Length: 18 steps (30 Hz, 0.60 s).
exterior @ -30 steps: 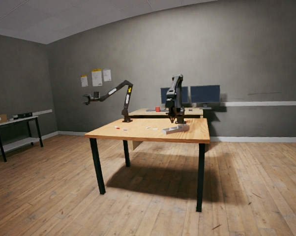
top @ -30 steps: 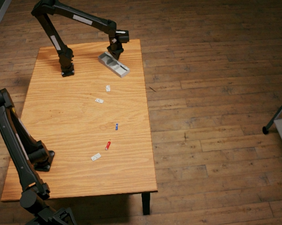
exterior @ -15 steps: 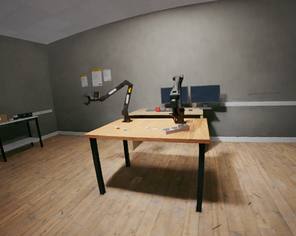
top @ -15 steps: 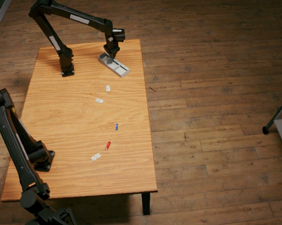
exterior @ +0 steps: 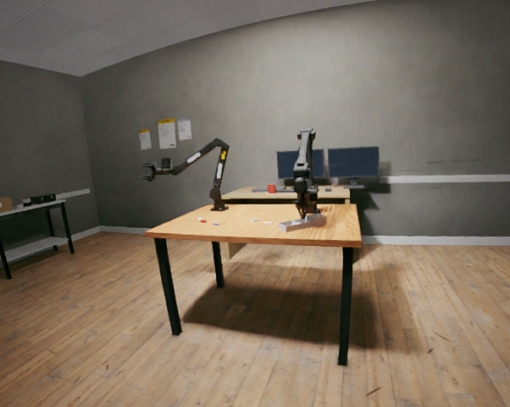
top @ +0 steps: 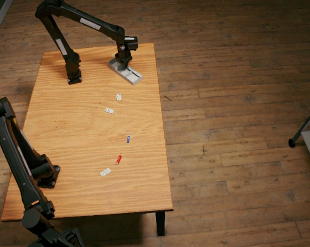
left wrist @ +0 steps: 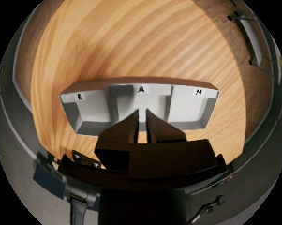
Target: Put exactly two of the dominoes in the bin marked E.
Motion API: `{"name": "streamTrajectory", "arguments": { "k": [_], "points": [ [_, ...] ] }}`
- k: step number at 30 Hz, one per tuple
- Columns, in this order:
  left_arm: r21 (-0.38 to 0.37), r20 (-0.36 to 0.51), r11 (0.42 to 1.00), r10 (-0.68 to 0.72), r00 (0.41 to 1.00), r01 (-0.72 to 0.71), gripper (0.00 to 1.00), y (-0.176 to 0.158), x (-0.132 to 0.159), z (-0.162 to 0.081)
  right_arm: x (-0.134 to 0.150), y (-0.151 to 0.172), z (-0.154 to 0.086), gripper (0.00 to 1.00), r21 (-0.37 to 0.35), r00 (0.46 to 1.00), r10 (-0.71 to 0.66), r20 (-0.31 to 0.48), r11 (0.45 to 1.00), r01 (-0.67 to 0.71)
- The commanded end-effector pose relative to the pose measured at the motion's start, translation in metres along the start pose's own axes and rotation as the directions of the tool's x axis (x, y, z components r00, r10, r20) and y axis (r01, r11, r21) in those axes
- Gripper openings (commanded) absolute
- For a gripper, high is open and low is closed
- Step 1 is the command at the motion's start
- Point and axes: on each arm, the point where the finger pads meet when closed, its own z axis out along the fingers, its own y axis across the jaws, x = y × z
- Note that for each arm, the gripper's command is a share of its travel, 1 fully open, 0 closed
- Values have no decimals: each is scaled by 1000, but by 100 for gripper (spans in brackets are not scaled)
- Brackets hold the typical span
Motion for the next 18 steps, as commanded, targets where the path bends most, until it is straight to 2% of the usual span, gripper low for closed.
{"name": "streamTrajectory", "arguments": {
  "k": [1,8,12,18],
  "points": [
    [-6,-9,1000,10,1000,-10,9,2,2,15,-10,6,1,100,-10,1000,-10,16,1000,10],
    [-6,-10,1000,10,1000,-10,9,2,2,32,-10,6,1,100,-10,1000,-10,16,1000,10],
    [7,6,1000,10,1000,-10,9,1,1,24,-10,6,1,100,-10,1000,-10,16,1000,10],
    [-5,-9,1000,10,1000,-10,9,3,3,28,-10,6,1,100,-10,1000,-10,16,1000,10]
  ]
}}
